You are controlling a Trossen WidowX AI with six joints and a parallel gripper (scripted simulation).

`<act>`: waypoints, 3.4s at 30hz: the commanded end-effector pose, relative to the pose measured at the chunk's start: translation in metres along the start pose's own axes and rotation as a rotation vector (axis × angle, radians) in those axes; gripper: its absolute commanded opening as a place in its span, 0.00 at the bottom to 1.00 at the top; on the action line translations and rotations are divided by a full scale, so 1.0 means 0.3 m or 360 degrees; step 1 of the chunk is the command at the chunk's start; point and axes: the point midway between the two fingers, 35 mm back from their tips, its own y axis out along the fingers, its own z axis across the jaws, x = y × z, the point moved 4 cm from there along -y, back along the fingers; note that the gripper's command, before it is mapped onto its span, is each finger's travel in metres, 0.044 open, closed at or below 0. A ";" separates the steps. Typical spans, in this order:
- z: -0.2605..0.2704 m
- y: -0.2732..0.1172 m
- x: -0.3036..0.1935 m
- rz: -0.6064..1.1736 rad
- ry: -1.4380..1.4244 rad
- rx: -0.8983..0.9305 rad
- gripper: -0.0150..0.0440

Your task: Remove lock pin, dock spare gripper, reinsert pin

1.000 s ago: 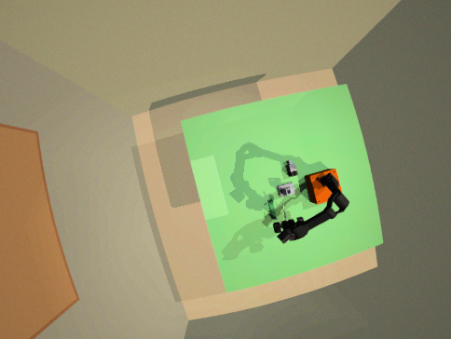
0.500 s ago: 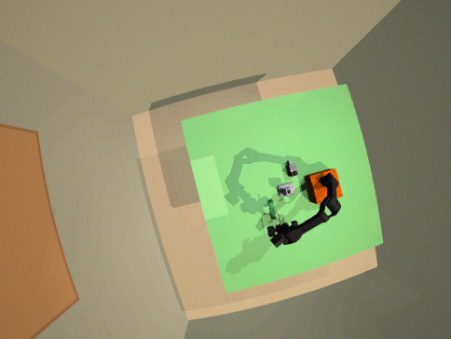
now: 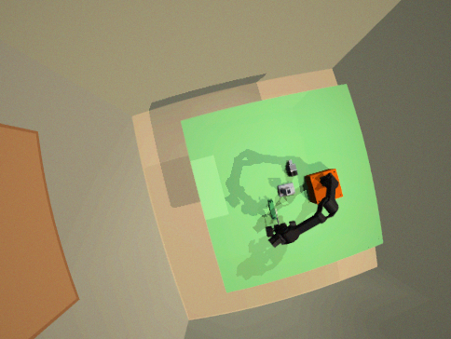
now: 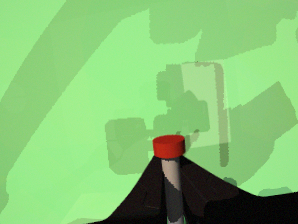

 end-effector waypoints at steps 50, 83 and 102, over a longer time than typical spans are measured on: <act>-0.011 0.183 -0.033 0.0013 0.0002 0.0023 0.52; 0.016 -0.006 -0.004 0.0043 -0.0009 0.0081 0.59; 0.018 -0.236 -0.140 0.0132 -0.0006 -0.0061 0.56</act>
